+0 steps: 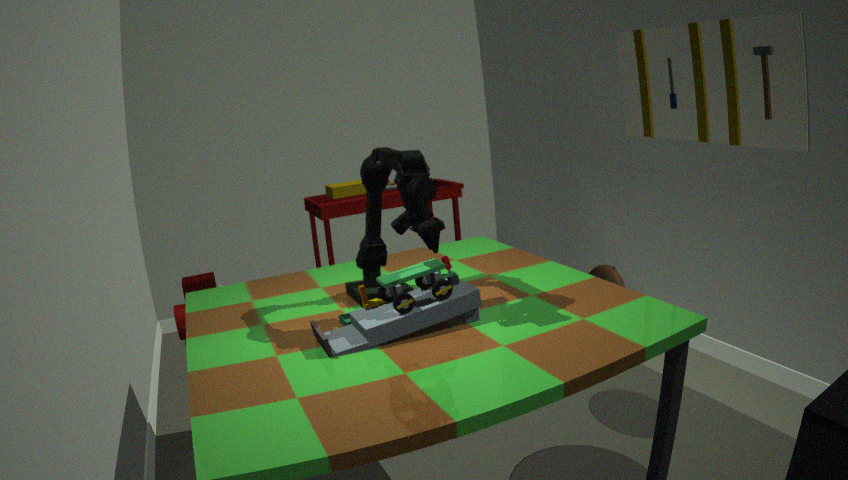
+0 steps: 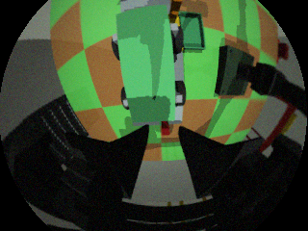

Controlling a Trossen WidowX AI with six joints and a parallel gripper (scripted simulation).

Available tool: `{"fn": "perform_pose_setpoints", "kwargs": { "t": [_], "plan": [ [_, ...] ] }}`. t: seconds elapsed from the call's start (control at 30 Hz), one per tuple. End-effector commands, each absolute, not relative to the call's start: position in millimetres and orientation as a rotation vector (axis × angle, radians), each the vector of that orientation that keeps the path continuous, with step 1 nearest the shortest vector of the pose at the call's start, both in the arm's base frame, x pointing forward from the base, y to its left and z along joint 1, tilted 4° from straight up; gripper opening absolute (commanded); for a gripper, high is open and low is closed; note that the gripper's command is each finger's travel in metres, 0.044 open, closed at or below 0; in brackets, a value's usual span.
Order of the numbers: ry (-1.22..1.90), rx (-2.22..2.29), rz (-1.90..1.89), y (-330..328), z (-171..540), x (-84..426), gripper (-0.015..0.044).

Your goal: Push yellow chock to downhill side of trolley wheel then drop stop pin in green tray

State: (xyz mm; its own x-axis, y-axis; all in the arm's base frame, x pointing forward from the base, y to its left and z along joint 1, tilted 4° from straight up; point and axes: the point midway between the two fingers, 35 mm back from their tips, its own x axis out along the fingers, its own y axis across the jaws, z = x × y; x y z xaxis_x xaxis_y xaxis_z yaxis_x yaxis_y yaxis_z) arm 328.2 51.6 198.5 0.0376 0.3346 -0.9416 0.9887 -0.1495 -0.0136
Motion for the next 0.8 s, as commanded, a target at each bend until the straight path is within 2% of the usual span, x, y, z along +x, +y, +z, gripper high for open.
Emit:
{"fn": "perform_pose_setpoints", "kwargs": {
  "t": [0.0,0.77],
  "plan": [
    [1.461,1.502,-1.017,72,204,325,0.019],
    [1.462,1.502,-1.017,82,180,326,0.019]
  ]
}}
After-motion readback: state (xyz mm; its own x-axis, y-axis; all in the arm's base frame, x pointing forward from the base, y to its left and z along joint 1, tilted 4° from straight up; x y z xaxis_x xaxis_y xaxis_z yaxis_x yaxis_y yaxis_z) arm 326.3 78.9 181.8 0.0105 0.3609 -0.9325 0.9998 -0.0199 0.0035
